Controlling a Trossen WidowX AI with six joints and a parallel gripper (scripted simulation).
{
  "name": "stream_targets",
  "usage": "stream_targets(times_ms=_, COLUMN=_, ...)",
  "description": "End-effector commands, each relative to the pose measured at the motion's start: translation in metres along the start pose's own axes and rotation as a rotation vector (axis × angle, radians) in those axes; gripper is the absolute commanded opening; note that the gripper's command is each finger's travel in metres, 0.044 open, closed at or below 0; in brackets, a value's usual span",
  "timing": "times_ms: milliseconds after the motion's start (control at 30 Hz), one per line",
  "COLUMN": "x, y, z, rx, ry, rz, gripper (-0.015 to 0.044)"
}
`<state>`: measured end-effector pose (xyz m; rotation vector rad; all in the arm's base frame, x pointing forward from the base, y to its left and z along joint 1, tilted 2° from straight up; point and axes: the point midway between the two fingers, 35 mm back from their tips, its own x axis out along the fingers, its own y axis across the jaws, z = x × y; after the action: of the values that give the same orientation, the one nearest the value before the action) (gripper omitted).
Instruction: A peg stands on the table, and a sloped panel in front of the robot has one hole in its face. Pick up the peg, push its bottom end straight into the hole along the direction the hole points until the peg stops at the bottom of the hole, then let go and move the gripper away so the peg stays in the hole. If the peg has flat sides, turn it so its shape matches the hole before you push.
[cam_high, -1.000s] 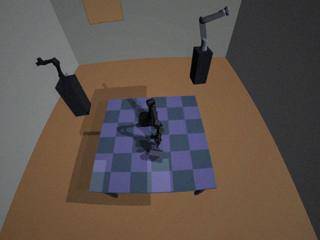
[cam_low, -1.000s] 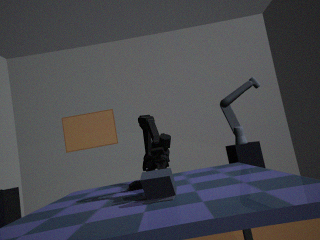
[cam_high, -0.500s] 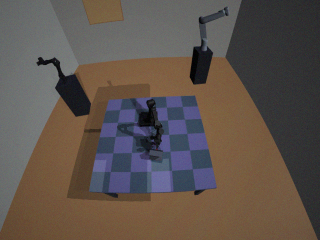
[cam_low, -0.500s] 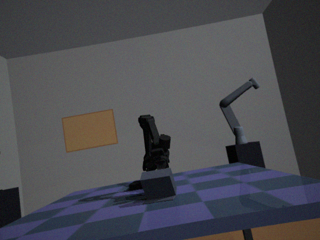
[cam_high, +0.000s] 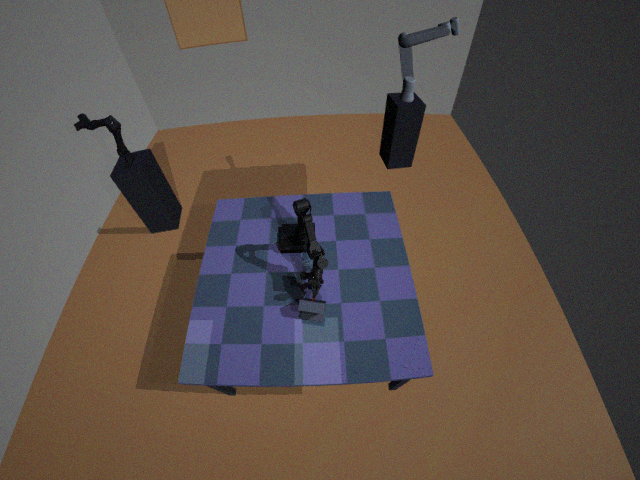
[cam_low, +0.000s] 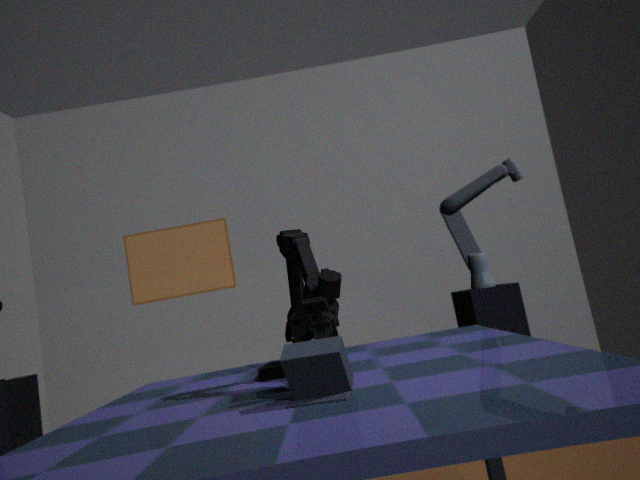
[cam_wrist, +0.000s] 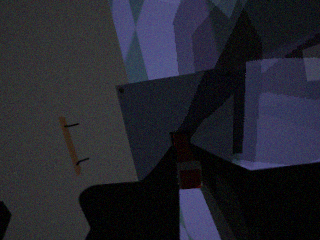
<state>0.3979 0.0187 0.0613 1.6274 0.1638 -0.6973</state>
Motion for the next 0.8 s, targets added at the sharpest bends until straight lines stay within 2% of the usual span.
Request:
stream_targets(times_ms=0, x=0.0, y=0.0, z=0.0, rx=0.0, ry=0.0, rz=0.001, gripper=0.0105)
stream_targets(times_ms=433, x=-0.003, y=0.001, z=0.0, rx=0.0, ry=0.0, rz=0.0, gripper=0.044)
stream_targets(times_ms=767, x=-0.014, y=0.001, z=-0.002, rx=0.0, ry=0.001, rz=-0.002, gripper=0.044)
